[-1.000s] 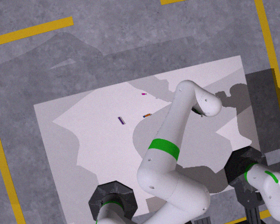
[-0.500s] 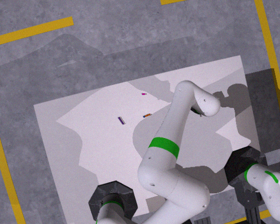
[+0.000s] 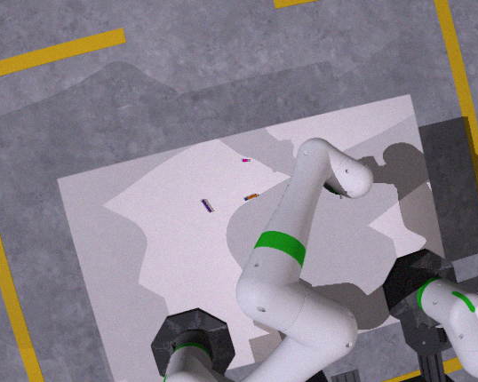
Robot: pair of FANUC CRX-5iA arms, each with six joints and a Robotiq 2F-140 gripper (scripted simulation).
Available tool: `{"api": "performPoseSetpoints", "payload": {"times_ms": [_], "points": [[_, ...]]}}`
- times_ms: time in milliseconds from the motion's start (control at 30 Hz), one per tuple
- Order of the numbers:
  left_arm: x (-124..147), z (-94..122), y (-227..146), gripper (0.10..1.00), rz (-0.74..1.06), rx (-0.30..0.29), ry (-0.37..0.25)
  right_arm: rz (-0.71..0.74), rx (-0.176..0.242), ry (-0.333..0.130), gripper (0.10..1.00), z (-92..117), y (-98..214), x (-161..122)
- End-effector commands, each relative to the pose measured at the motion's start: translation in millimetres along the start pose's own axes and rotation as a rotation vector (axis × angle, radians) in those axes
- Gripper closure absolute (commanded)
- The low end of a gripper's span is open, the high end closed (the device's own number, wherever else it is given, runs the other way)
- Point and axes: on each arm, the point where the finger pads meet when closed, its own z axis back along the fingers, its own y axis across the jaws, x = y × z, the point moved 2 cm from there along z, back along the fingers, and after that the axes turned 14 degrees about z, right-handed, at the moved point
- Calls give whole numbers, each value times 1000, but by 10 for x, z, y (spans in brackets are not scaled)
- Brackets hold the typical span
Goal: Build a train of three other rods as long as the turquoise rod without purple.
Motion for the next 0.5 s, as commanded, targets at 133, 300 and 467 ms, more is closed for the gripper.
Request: {"api": "performPoseSetpoints", "payload": {"times_ms": [133, 300, 467], "points": [[-4, -61, 9, 867, 0, 2, 1, 0, 1, 2, 98, 8, 2, -2], [-5, -95, 10, 867, 0, 2, 1, 0, 1, 2, 98, 8, 2, -2], [-5, -106, 10, 867, 0, 2, 1, 0, 1, 2, 98, 8, 2, -2]]}}
